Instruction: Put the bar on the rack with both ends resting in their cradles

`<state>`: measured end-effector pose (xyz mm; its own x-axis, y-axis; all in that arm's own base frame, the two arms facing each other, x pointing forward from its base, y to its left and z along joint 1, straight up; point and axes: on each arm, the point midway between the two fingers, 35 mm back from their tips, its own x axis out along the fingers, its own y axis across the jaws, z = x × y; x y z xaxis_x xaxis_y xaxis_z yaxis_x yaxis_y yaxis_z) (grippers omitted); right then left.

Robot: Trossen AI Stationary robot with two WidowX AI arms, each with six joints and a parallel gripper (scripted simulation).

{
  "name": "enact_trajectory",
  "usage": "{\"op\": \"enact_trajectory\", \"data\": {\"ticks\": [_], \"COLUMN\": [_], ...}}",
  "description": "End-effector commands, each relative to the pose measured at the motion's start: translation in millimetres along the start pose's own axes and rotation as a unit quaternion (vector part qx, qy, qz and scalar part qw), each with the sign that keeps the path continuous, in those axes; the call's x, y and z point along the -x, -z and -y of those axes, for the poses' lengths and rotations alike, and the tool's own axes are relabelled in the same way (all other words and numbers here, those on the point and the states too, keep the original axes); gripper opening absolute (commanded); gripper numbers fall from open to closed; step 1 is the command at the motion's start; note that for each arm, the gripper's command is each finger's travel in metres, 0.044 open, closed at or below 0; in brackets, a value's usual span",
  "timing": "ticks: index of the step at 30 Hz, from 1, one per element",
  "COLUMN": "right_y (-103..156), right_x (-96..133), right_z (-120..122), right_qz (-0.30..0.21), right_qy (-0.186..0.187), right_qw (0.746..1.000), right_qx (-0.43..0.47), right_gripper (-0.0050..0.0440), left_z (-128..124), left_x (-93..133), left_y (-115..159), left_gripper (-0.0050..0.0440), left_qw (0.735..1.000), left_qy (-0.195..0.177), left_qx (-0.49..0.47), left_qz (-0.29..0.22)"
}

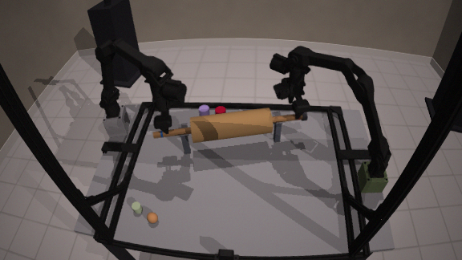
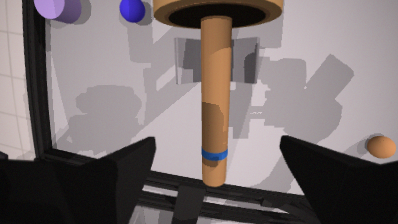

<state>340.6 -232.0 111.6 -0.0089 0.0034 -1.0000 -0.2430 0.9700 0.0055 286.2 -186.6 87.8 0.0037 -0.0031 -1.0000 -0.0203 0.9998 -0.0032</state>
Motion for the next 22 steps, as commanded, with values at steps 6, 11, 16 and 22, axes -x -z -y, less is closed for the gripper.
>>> {"op": "enact_trajectory", "data": {"ticks": [6, 11, 16, 22], "right_y": [0.0, 0.0, 0.0, 0.0], "right_x": [0.2, 0.2, 0.2, 0.2], "right_z": [-0.5, -0.5, -0.5, -0.5], "right_qz": [0.0, 0.0, 0.0, 0.0], "right_qy": [-0.002, -0.002, -0.002, -0.002], "right_qw": [1.0, 1.0, 1.0, 1.0], "right_qx": [0.001, 0.001, 0.001, 0.001], "right_gripper": [0.044, 0.044, 0.044, 0.044], "left_z": [0.0, 0.0, 0.0, 0.0], "left_x": [0.2, 0.2, 0.2, 0.2], "left_y": [0.7, 0.7, 0.7, 0.7], "left_gripper": [0.044, 0.044, 0.044, 0.044], "left_qw": [1.0, 1.0, 1.0, 1.0], "left_qy": [0.0, 0.0, 0.0, 0.0], "left_qx": [0.0, 0.0, 0.0, 0.0], "left_qz": [-0.002, -0.002, -0.002, -0.002]}}
